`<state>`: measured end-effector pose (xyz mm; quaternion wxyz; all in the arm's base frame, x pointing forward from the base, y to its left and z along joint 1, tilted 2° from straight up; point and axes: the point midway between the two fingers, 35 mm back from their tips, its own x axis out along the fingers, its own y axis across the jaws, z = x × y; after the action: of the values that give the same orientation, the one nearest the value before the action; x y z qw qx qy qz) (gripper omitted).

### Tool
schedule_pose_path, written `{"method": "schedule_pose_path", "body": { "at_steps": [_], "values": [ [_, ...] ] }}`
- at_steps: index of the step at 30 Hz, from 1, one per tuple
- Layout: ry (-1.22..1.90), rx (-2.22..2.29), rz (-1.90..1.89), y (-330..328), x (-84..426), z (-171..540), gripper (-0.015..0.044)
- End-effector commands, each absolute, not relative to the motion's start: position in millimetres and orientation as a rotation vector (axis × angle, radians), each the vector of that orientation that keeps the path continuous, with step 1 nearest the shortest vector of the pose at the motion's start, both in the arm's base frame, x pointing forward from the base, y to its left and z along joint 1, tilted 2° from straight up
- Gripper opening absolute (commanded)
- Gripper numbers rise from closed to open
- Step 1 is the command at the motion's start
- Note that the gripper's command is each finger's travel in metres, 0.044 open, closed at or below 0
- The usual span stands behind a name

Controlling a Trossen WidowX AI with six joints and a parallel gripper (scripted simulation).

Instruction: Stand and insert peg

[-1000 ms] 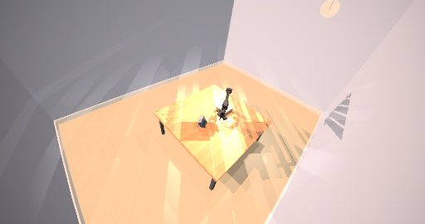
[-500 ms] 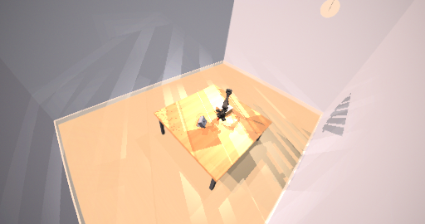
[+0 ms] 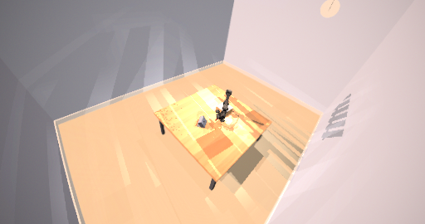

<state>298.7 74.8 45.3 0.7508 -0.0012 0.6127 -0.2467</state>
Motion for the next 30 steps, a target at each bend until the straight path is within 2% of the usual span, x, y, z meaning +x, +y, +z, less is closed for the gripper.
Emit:
{"method": "schedule_pose_path", "body": {
  "at_steps": [1,30],
  "values": [
    [1.305,-0.028,-0.568,73,306,45,0.0],
    [1.098,-0.207,-0.718,63,341,45,0.0]
  ]
}}
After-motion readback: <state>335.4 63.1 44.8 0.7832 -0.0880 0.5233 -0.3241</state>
